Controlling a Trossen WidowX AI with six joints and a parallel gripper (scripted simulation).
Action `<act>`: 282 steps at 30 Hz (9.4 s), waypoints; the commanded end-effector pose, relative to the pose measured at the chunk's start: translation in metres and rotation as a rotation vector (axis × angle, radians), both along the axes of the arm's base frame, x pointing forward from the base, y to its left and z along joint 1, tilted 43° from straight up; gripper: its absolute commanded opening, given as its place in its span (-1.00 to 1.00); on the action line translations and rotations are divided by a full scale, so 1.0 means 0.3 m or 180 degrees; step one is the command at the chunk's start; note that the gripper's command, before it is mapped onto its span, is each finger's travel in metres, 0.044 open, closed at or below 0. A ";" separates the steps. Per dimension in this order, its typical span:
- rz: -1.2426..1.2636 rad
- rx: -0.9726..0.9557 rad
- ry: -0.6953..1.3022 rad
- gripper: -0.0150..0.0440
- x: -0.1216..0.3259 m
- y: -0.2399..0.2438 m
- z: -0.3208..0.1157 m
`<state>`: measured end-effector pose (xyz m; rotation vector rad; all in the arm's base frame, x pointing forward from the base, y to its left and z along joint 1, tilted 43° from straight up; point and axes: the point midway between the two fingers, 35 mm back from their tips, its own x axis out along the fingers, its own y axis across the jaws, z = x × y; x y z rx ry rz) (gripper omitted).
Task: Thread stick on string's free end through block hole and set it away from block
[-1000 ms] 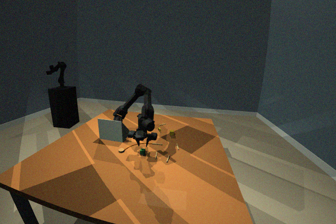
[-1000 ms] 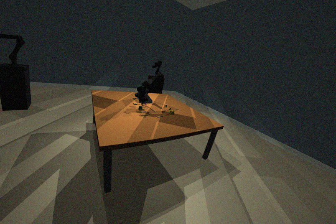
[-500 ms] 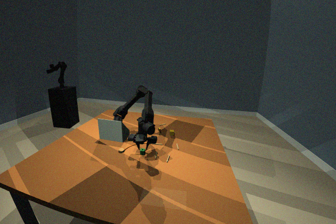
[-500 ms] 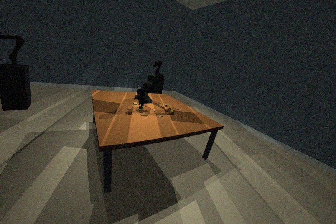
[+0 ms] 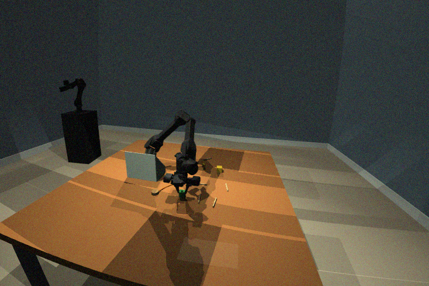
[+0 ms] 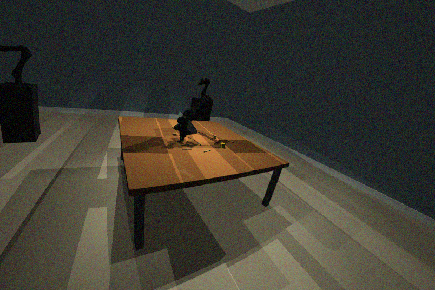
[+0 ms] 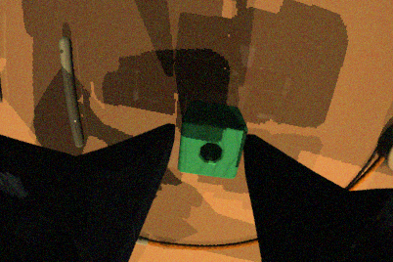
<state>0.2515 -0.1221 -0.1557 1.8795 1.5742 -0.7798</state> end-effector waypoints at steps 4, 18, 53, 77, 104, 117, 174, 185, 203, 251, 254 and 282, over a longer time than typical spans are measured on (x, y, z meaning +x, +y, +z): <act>0.0002 -0.0001 -0.0001 -0.26 0.001 -0.001 0.000; 0.0001 -0.0002 -0.0001 -0.49 -0.001 -0.007 0.007; 0.0027 -0.0556 0.0142 -0.49 -0.004 0.003 0.045; -0.0068 -0.1832 0.0334 -0.49 0.007 0.084 0.072; -0.0110 -0.2726 0.0486 -0.14 0.023 0.136 0.084; -0.0121 -0.2738 0.0489 0.32 0.013 0.112 0.299; 0.6195 -0.1190 -0.5572 1.00 -0.005 -0.014 0.176; 0.6195 -0.1190 -0.5572 1.00 -0.005 -0.014 0.176; 0.6194 -0.1190 -0.5572 0.47 -0.011 -0.010 0.173; 0.6193 -0.1172 -0.5560 0.14 -0.012 -0.010 0.172; 0.6193 -0.1172 -0.5560 -0.13 -0.012 -0.010 0.172; 0.4414 -0.0849 -0.3963 0.58 0.136 0.137 0.345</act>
